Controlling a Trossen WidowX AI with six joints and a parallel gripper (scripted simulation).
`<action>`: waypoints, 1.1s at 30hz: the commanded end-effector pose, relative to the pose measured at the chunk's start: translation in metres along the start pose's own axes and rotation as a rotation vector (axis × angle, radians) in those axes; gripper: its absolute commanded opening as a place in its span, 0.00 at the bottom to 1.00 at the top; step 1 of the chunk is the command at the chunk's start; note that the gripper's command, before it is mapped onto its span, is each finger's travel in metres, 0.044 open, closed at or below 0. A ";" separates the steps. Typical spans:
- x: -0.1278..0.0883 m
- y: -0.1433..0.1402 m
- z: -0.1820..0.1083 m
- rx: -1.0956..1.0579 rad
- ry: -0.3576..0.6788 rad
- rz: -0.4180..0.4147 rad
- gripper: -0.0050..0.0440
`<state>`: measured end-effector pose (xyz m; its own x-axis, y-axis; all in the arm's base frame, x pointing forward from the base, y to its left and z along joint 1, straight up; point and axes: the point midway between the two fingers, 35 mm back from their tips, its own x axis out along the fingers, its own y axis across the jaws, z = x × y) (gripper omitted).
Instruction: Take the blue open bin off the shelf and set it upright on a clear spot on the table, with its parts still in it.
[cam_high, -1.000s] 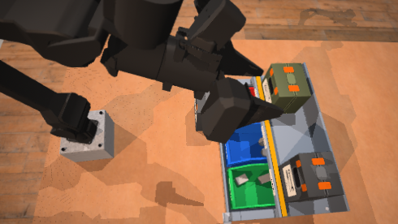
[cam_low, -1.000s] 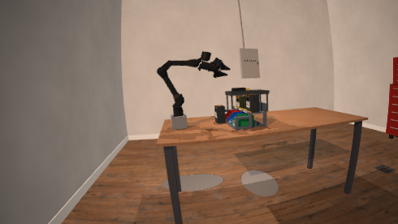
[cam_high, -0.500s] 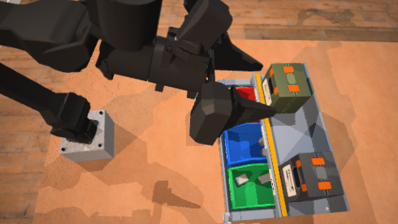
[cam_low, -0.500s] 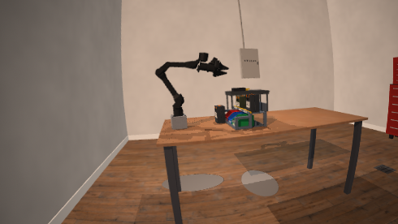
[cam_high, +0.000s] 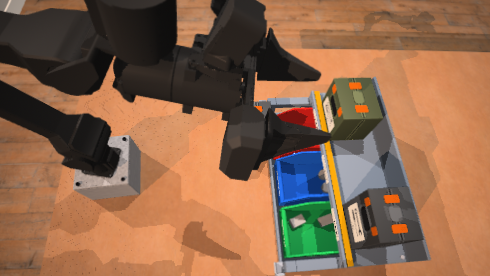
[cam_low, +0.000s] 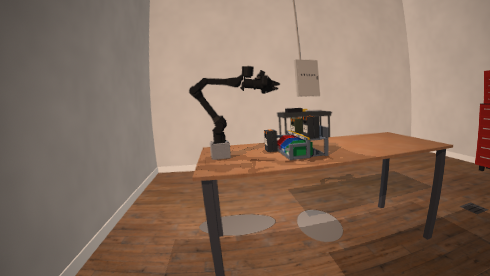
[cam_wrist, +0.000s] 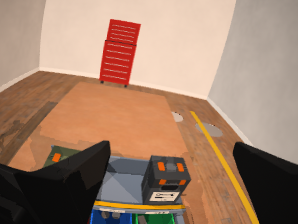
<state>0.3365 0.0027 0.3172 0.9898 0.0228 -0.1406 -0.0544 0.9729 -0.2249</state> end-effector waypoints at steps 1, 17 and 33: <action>-0.004 -0.002 0.005 0.016 -0.026 -0.013 1.00; -0.015 -0.003 0.007 0.122 -0.114 -0.035 1.00; -0.028 -0.005 0.008 0.229 -0.204 -0.047 1.00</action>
<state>0.3140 0.0004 0.3255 0.9994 0.0082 0.0351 -0.0074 0.9997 -0.0223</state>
